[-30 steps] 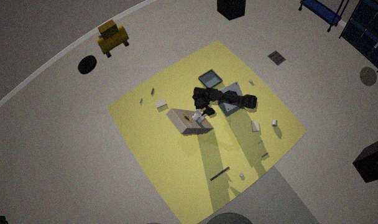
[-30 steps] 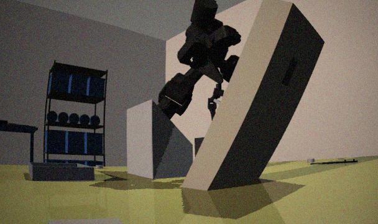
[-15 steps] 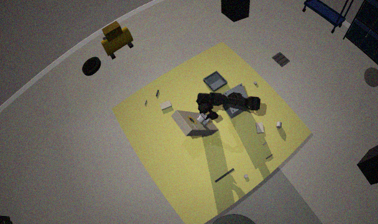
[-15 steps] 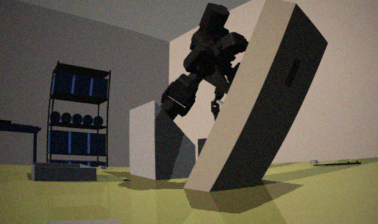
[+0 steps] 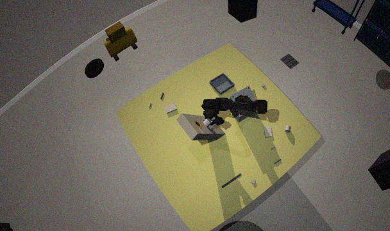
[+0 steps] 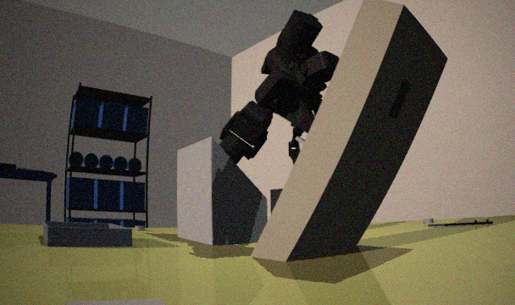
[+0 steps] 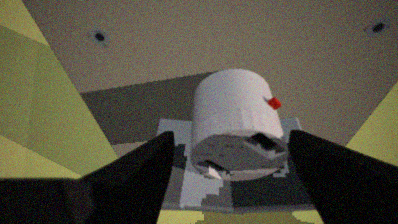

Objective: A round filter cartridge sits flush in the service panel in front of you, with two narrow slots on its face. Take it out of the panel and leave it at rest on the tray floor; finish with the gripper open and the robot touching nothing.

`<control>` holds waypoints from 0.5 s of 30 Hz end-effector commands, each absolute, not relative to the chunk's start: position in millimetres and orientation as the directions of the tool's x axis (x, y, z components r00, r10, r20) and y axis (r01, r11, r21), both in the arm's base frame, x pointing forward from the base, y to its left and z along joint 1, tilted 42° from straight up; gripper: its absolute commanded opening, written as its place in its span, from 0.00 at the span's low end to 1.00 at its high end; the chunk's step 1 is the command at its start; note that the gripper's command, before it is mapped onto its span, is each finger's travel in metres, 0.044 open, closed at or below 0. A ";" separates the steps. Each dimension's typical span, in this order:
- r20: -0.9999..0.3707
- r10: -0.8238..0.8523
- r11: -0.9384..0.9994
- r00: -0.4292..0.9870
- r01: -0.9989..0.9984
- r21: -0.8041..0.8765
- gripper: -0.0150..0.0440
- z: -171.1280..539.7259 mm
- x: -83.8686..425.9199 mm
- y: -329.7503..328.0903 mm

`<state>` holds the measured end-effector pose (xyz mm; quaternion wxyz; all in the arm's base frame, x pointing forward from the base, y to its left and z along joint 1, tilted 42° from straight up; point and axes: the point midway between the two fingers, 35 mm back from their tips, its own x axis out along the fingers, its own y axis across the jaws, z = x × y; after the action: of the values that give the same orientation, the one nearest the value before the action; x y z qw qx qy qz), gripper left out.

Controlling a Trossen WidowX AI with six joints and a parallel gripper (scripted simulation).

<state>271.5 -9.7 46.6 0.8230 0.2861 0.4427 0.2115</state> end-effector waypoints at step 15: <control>-0.608 0.601 0.748 0.519 -0.098 0.657 0.52 47.1 271.4 -10.0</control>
<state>271.4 -10.4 46.4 0.8234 0.2852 0.4434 0.2099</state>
